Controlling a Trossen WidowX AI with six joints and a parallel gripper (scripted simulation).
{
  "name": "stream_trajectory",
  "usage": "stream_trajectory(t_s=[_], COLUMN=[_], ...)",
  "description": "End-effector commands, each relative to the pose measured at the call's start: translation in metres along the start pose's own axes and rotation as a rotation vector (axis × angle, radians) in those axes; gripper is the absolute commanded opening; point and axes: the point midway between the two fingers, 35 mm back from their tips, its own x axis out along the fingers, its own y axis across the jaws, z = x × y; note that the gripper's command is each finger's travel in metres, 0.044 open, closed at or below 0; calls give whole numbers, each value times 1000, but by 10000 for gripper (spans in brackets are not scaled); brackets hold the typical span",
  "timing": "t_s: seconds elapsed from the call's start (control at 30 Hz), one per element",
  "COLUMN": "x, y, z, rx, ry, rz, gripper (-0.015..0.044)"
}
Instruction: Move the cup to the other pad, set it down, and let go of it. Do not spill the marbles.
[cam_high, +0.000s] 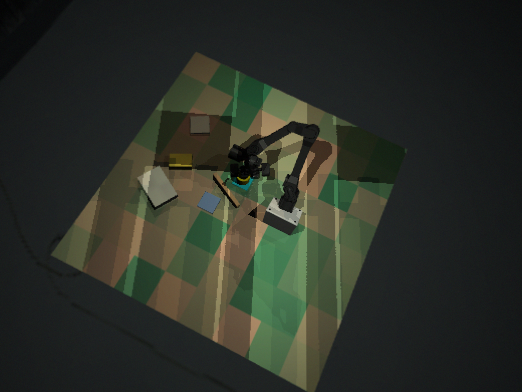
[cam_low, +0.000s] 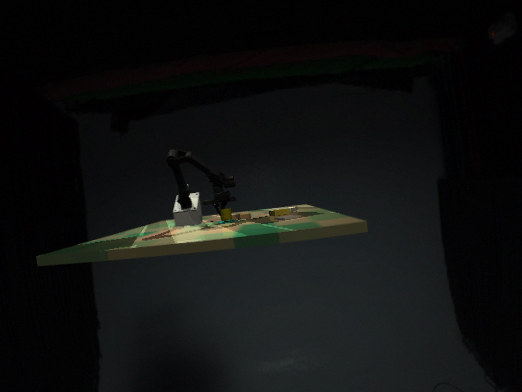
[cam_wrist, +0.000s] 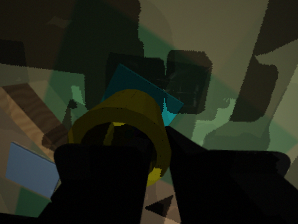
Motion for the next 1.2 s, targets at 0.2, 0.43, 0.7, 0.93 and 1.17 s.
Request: stream_trajectory(t_s=[0.2,0.43,0.7,0.93,1.17], x=[0,0,-2,-10,-19], y=[0,0,0,1,2], z=[0,0,0,0,-1], rx=[1,1,1,-1,-2], ry=[0,0,0,2,3], rz=[1,1,1,1,0], gripper=[0,147,147,147,147])
